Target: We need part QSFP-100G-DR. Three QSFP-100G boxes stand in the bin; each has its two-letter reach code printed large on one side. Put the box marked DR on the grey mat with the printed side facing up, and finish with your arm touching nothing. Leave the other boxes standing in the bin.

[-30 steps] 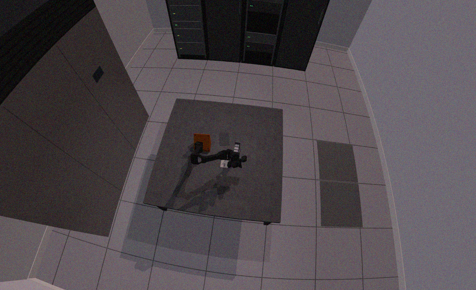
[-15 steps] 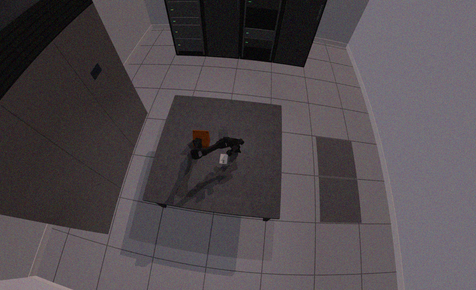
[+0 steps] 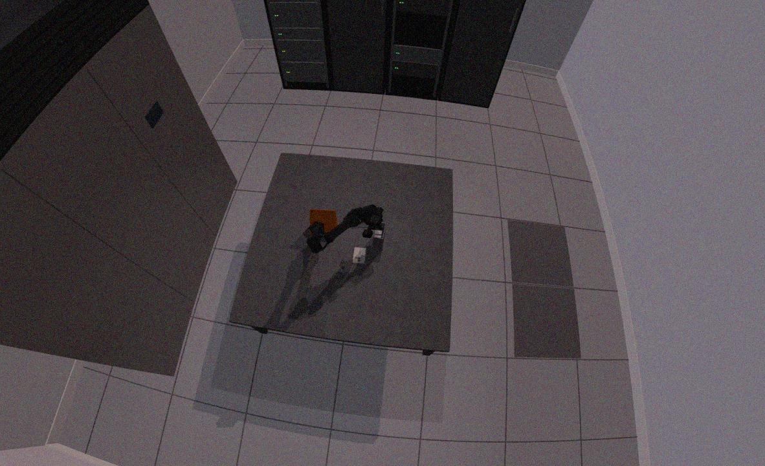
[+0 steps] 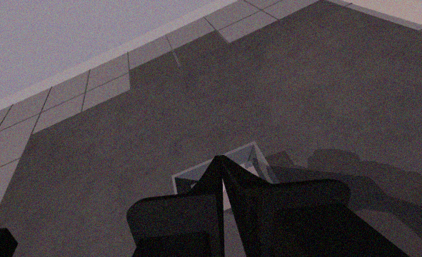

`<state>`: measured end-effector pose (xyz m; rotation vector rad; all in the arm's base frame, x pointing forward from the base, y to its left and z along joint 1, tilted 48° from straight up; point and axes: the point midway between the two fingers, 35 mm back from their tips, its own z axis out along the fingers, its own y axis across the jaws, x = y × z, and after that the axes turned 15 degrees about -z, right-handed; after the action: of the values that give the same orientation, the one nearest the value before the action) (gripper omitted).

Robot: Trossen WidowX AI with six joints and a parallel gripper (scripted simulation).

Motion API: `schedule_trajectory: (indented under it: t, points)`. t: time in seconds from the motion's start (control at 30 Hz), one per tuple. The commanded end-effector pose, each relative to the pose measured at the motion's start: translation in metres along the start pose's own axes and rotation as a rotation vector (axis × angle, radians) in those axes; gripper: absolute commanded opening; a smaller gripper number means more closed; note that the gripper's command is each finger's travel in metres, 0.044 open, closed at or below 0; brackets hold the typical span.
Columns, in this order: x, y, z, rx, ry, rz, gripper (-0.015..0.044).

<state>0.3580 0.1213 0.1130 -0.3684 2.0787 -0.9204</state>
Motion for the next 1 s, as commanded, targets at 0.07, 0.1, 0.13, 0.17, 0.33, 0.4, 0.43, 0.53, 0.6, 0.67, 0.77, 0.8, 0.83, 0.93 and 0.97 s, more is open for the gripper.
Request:
schedule_trajectory:
  t: [0.07, 0.1, 0.13, 0.17, 0.33, 0.4, 0.43, 0.53, 0.6, 0.67, 0.77, 0.8, 0.83, 0.93, 0.97]
  points:
    - [0.016, 0.027, -0.018, -0.032, -0.013, -0.219, 0.0]
    - [0.018, 0.031, -0.021, -0.037, -0.017, -0.253, 0.0]
    - [0.019, 0.034, -0.024, -0.041, -0.021, -0.281, 0.0]
    - [0.02, 0.036, -0.026, -0.043, -0.024, -0.298, 0.0]
    - [0.021, 0.037, -0.026, -0.044, -0.024, -0.303, 0.0]
    - [0.021, 0.037, -0.026, -0.044, -0.024, -0.303, 0.0]
    - [0.021, 0.037, -0.026, -0.044, -0.024, -0.303, 0.0]
    - [0.027, 0.038, -0.019, -0.045, -0.023, -0.303, 0.0]
    - [0.032, 0.038, -0.013, -0.045, -0.023, -0.303, 0.0]
    - [0.038, 0.039, -0.007, -0.045, -0.023, -0.303, 0.0]
    - [0.046, 0.038, 0.001, -0.045, -0.023, -0.303, 0.0]
    - [0.049, 0.038, 0.004, -0.044, -0.023, -0.303, 0.0]
    - [0.051, 0.038, 0.007, -0.044, -0.024, -0.303, 0.0]
    - [0.058, 0.037, 0.012, -0.042, -0.025, -0.304, 0.0]
    - [0.058, 0.037, 0.012, -0.042, -0.025, -0.304, 0.0]
